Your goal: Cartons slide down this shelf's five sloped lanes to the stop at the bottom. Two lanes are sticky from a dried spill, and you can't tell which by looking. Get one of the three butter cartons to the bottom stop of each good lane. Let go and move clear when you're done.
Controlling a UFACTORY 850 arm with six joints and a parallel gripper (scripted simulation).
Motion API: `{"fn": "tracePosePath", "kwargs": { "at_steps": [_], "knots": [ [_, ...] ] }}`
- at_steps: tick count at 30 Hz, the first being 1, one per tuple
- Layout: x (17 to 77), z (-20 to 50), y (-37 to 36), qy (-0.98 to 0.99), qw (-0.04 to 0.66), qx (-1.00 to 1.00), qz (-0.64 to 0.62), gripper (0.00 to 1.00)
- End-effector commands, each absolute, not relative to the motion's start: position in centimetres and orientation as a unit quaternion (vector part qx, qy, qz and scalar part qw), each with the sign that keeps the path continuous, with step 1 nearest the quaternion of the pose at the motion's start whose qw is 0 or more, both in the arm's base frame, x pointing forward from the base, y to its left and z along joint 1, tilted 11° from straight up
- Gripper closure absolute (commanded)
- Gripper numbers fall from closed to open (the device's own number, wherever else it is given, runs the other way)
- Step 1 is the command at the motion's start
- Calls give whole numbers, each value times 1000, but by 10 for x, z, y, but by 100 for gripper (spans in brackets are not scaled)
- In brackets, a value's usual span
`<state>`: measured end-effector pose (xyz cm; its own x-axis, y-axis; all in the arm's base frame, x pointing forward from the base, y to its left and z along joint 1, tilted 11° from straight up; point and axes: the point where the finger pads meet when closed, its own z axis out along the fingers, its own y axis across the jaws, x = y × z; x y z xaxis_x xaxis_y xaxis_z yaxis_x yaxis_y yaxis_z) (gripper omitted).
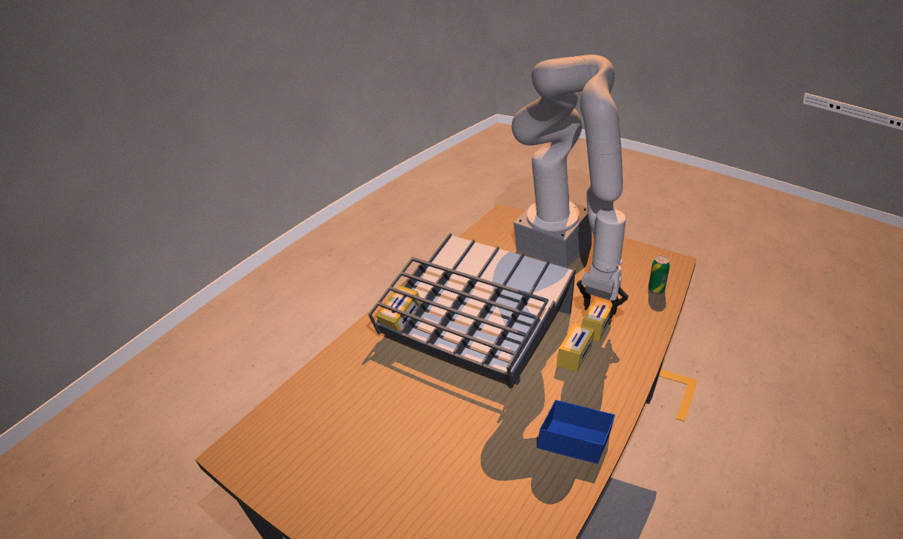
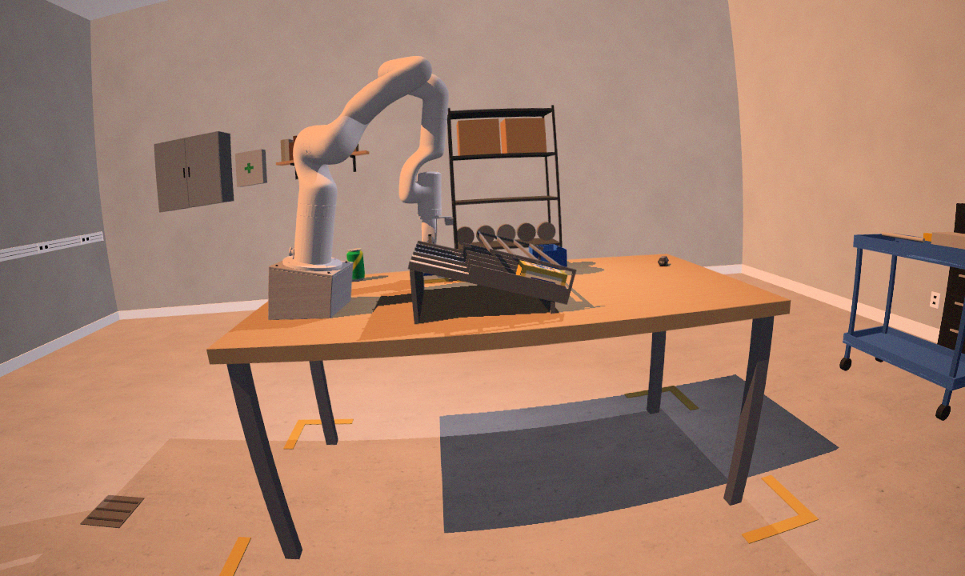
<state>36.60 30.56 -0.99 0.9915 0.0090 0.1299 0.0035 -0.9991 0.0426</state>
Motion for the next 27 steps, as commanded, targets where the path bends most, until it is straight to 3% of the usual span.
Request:
{"fn": "tracePosePath", "kwargs": {
  "at_steps": [1, 4, 20, 21, 27],
  "knots": [
    [367, -14, 306, 3, 9, 996, 92, 10],
    [372, -44, 305, 3, 21, 998, 67, 10],
    [372, -44, 305, 3, 21, 998, 67, 10],
    [372, -44, 305, 3, 25, 998, 62, 100],
    [372, -44, 305, 3, 25, 998, 62, 100]
  ]
}}
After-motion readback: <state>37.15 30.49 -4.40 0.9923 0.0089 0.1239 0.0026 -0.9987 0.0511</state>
